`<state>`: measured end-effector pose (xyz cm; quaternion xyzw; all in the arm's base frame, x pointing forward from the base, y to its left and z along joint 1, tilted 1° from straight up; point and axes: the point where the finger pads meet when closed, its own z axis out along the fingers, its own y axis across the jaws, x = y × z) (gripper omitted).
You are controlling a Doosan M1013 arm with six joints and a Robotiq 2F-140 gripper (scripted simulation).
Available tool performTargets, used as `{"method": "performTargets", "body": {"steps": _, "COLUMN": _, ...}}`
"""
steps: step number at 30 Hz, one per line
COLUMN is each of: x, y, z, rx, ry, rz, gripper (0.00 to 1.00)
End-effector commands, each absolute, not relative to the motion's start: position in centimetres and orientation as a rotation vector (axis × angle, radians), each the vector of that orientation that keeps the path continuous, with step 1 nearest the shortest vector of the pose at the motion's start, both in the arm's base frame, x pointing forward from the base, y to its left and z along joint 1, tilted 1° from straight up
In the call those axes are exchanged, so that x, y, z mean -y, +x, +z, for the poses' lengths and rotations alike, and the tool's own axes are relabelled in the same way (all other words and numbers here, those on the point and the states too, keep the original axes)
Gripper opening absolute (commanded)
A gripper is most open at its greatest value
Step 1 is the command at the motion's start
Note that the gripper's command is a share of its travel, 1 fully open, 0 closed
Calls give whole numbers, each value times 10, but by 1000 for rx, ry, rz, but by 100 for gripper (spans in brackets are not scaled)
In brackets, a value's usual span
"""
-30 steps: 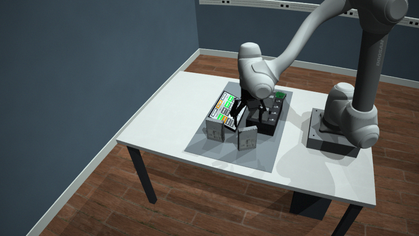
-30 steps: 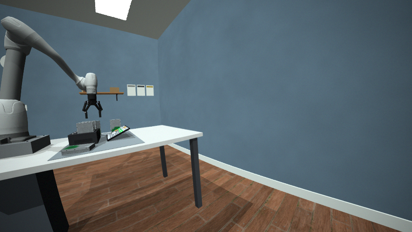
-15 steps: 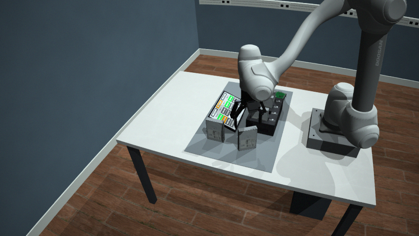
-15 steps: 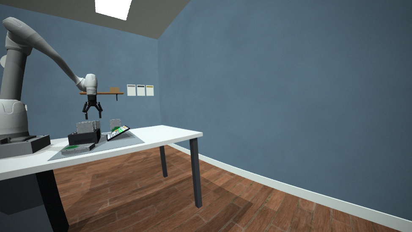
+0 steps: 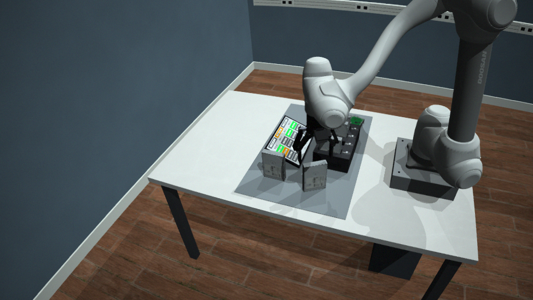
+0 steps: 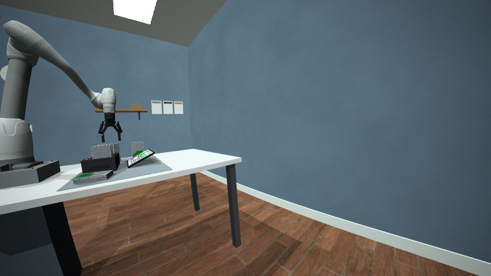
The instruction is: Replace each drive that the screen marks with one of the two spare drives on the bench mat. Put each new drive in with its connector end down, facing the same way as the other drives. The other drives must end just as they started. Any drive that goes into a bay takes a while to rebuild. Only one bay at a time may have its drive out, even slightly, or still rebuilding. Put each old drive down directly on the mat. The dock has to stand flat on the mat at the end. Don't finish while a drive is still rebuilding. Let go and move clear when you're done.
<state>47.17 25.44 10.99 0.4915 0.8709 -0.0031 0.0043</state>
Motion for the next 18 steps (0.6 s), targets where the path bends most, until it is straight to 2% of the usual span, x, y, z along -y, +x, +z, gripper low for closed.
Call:
{"method": "performTargets", "body": {"steps": 1, "x": -255, "y": 472, "z": 111, "rx": -2728, "ry": 1540, "rz": -8, "gripper": 89}}
{"method": "performTargets", "body": {"steps": 18, "x": -255, "y": 472, "z": 106, "rx": -2728, "ry": 1540, "rz": -8, "gripper": 89}}
